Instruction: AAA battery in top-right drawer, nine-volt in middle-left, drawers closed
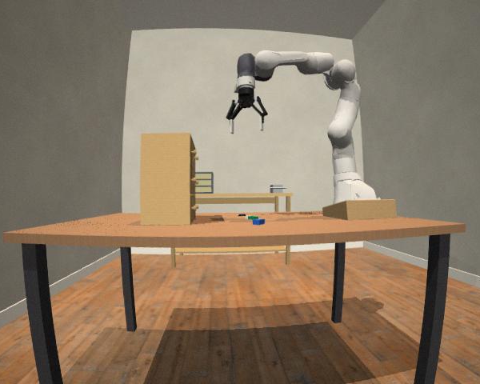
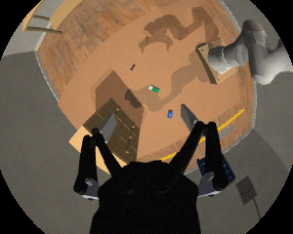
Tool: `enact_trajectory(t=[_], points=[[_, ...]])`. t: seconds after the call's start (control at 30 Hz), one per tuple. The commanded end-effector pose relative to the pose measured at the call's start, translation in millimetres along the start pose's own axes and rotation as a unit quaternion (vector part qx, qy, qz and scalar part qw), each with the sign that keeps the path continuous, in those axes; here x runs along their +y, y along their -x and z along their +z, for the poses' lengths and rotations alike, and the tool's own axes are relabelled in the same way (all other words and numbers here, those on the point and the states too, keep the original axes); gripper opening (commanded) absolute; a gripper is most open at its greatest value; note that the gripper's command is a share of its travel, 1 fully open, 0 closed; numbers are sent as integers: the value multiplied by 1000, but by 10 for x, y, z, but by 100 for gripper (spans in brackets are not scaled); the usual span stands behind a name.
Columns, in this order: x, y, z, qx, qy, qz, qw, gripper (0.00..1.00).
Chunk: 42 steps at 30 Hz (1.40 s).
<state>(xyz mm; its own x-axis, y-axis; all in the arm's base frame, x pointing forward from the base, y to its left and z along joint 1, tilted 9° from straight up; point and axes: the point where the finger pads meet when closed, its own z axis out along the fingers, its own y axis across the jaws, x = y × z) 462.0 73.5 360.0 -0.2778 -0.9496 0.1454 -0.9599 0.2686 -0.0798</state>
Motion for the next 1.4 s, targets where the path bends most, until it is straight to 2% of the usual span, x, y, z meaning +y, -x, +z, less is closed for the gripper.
enact_trajectory(t=[0.0, 0.03, 0.07, 0.8, 0.83, 1.3, 1.37], points=[[2, 8, -2, -2, -1, 8, 1000, 100], [2, 8, -2, -2, -1, 8, 1000, 100], [0, 9, 3, -2, 0, 60, 998, 100], [0, 9, 3, -2, 0, 60, 998, 100], [-2, 9, 8, -2, 0, 109, 994, 100], [-2, 9, 8, -2, 0, 109, 994, 100], [-5, 10, 18, -1, 0, 201, 980, 100]])
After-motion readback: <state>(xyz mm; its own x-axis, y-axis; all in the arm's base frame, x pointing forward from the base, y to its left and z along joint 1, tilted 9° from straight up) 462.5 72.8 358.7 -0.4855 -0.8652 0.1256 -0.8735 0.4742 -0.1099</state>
